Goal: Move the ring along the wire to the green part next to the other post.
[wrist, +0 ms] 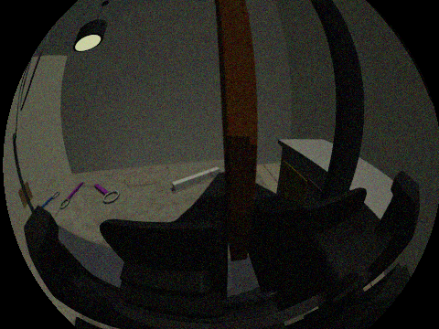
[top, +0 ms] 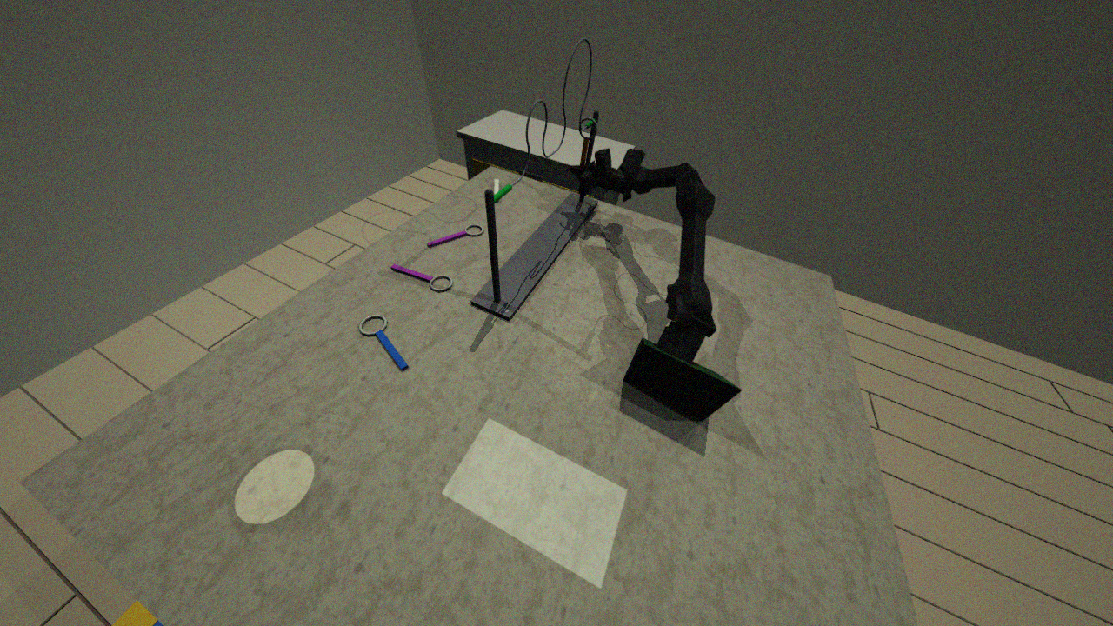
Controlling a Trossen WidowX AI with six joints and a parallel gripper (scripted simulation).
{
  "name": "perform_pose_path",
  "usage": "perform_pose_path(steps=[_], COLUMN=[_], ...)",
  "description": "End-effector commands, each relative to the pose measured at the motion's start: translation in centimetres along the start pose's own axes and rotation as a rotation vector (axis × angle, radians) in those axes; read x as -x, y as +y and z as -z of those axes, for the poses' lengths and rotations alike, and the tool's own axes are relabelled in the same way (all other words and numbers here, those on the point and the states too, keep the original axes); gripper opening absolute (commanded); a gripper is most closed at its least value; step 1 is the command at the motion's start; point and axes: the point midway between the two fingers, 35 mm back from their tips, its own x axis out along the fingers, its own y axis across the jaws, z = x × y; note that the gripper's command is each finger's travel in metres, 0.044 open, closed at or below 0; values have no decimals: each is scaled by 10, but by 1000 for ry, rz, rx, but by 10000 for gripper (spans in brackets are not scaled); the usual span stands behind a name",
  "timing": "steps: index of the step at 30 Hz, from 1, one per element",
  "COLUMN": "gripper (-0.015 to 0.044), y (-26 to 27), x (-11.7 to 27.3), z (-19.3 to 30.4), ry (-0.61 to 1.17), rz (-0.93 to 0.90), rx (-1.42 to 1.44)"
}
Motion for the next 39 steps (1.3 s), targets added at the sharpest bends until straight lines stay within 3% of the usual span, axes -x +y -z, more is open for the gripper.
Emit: perform_pose_path(steps=[1, 30, 39], gripper=[-150, -150, -150], y=[1, 5, 14], x=[0, 0, 17], z=[-9, -9, -9], ry=[-1, -1, 138], rz=[4, 4, 4], rx=[-5, -5, -6])
